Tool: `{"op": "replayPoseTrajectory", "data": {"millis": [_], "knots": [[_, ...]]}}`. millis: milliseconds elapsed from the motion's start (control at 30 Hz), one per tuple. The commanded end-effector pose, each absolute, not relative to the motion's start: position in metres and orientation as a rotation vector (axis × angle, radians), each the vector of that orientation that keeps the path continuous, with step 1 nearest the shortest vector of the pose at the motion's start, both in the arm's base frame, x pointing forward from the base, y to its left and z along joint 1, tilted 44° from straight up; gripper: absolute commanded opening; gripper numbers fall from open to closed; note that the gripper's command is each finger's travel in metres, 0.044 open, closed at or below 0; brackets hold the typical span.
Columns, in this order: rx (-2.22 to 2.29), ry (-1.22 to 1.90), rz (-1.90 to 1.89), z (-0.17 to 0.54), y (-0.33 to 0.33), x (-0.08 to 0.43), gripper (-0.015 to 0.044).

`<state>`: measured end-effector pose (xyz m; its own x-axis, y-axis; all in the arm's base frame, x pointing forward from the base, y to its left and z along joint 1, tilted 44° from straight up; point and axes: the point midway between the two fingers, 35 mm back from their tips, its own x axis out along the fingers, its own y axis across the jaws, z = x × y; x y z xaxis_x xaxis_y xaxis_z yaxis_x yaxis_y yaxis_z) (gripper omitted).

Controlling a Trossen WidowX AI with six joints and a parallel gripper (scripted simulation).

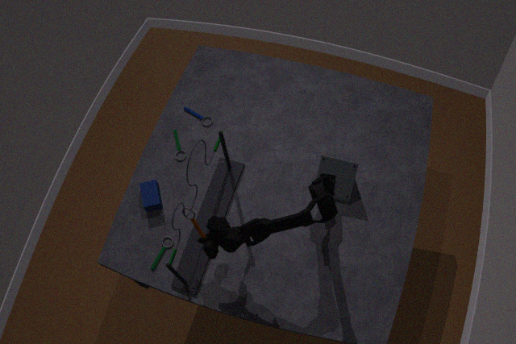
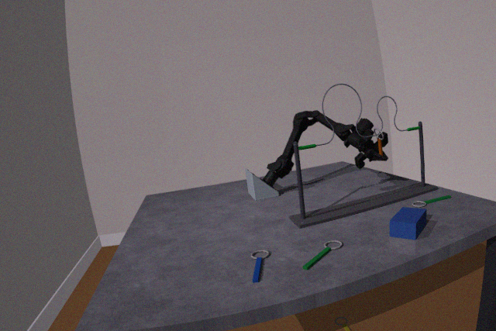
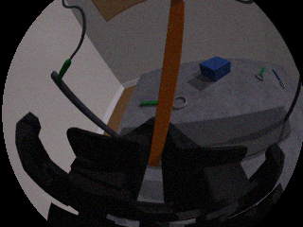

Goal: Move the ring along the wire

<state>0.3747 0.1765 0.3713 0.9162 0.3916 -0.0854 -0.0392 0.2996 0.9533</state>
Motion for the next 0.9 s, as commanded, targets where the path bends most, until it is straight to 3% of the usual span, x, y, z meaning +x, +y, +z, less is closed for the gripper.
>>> {"op": "replayPoseTrajectory", "data": {"millis": [0, 867], "knots": [[1.166, 0.343, 0.275, 0.361, 0.172, 0.373, -0.015], [0.823, 0.399, 0.183, 0.308, 0.134, 0.37, -0.015]]}}
